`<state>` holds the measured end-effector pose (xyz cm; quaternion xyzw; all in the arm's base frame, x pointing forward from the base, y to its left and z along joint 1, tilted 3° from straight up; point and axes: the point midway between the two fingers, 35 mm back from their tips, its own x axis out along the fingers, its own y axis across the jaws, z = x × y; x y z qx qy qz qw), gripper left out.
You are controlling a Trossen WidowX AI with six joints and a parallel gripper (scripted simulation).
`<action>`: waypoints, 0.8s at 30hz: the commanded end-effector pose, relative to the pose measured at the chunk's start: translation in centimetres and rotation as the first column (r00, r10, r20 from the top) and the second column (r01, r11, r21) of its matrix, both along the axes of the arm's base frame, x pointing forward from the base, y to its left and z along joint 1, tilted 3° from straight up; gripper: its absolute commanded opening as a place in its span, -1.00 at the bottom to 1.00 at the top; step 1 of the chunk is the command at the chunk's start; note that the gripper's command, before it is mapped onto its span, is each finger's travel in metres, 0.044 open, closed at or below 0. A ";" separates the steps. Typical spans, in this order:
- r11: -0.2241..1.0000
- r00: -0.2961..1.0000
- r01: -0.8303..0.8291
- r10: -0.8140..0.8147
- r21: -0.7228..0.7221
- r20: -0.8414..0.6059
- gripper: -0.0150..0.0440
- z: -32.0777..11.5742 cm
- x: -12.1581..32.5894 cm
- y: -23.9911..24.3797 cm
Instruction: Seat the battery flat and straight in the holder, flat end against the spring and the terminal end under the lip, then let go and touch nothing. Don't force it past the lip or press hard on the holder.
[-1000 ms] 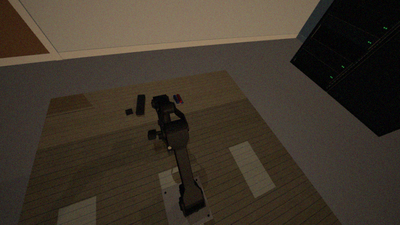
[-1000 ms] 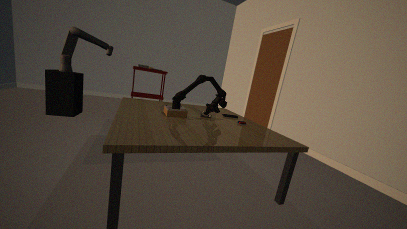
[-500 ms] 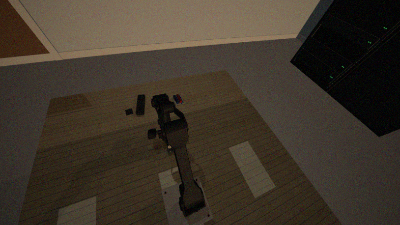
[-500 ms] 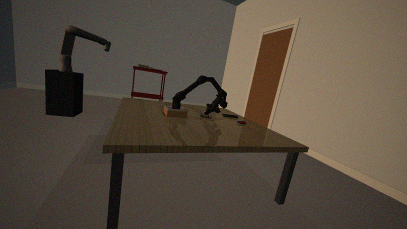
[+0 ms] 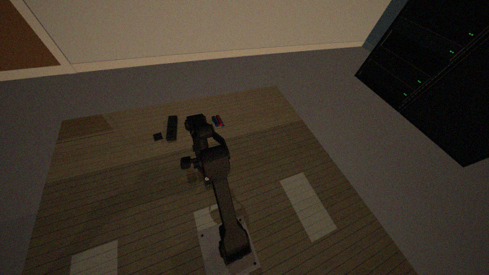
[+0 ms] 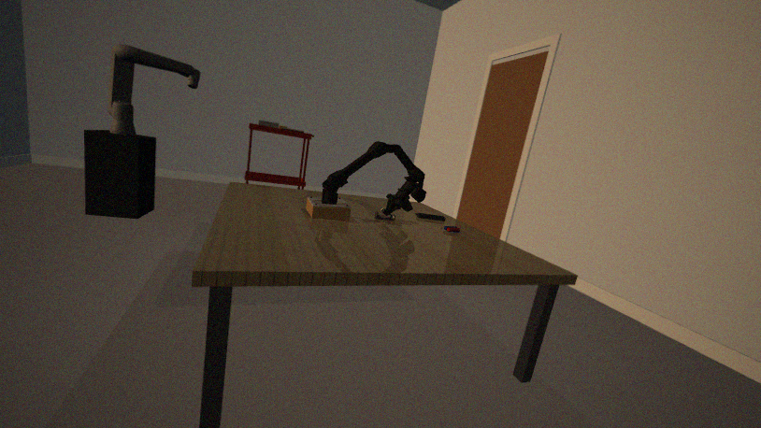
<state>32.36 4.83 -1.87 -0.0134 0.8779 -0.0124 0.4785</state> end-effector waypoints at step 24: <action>1.000 0.992 -0.010 0.010 -0.002 0.128 -0.29 -0.4 0.3 0.0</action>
